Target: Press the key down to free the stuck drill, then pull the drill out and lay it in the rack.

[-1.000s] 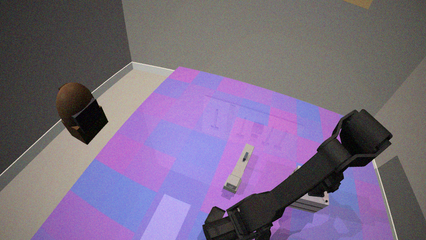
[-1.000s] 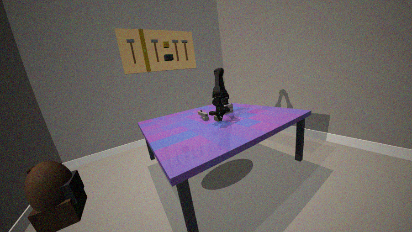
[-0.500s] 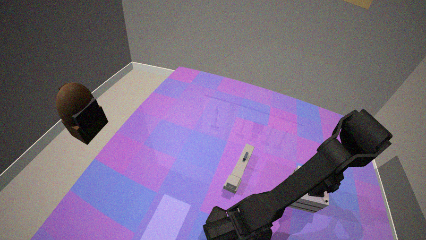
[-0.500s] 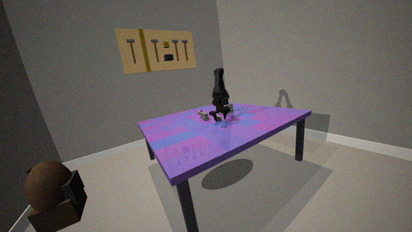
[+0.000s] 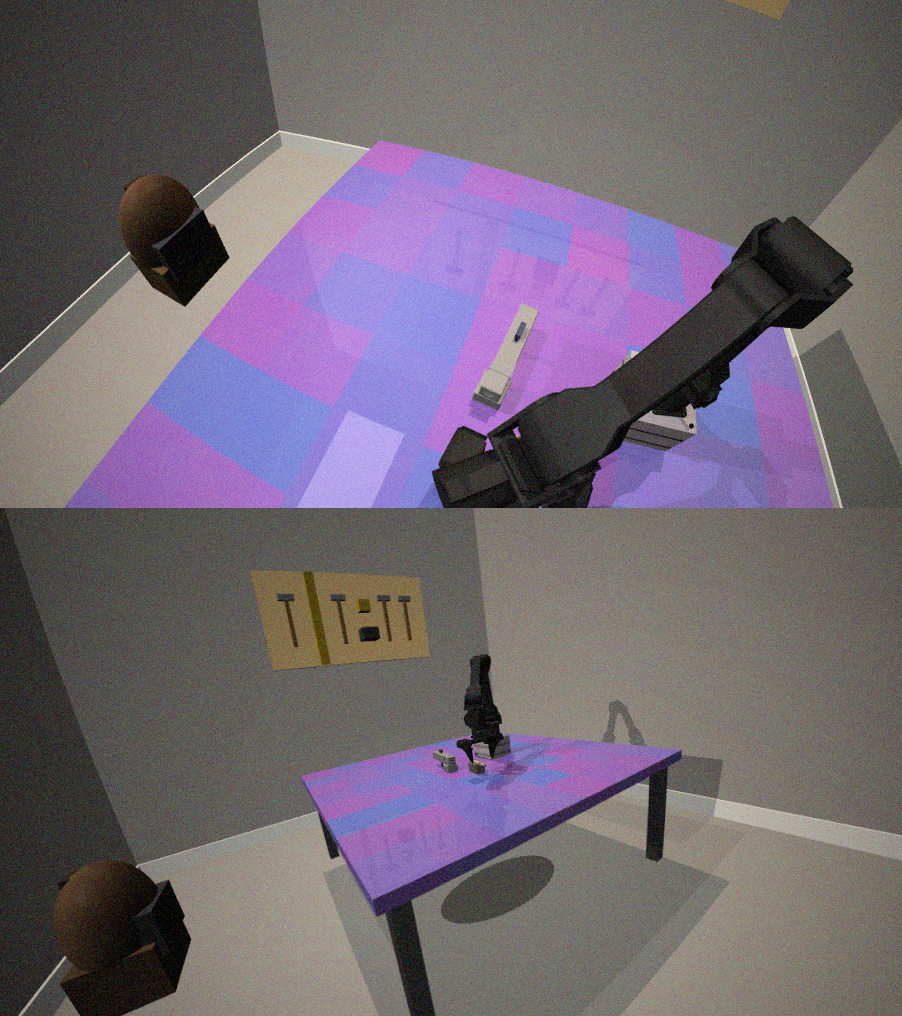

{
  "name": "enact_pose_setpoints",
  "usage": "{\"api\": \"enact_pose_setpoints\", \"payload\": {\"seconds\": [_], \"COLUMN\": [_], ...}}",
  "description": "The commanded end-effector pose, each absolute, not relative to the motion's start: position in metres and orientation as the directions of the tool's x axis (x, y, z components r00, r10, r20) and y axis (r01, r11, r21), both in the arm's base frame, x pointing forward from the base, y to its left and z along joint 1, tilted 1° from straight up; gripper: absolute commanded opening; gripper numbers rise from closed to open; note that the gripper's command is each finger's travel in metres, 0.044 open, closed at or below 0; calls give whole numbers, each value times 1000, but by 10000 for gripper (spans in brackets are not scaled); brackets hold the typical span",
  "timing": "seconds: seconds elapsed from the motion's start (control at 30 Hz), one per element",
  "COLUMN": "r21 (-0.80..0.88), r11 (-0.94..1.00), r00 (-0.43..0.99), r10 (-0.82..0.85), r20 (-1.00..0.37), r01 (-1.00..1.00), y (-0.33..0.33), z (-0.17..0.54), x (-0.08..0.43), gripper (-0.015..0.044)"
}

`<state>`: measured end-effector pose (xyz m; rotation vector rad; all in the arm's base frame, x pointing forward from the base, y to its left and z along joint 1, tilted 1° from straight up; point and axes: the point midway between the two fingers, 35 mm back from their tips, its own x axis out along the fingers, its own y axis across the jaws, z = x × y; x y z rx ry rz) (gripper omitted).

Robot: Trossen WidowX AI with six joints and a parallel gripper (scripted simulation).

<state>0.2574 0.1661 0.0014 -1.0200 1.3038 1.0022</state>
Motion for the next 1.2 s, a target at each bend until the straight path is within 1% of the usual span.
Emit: {"api": "enact_pose_setpoints", "payload": {"seconds": [0.0, 0.13, 0.27, 0.33, 0.53, 0.67, 0.73, 0.87, 0.97, 1.07, 1.17], "r21": [-30, -30, -37, -82, -217, -415, -503, -740, -890, -962, -962], "r11": [263, 263, 274, 314, 262, 261, 246, 158, 40, -99, -268], "r00": [33, 33, 46, 111, 291, 488, 559, 720, 814, 871, 906], "r10": [6, 6, 25, 77, 284, 378, 401, 431, 425, 410, 393], "r20": [-999, -999, -999, -991, -914, -787, -726, -545, -396, -271, -159], "r01": [-964, -964, -961, -946, -940, -872, -829, -654, -454, -253, -53], "y": [167, 168, 162, 143, 118, 82, 67, 25, -8, -34, -56], "z": [20, 31, 28, 41, 76, 115, 132, 181, 219, 251, 281], "x": [260, 261, 267, 285, 325, 354, 362, 371, 367, 355, 337], "gripper": [440, 440, 440, 440, 440, 440, 440, 440, 440, 440, 440]}}
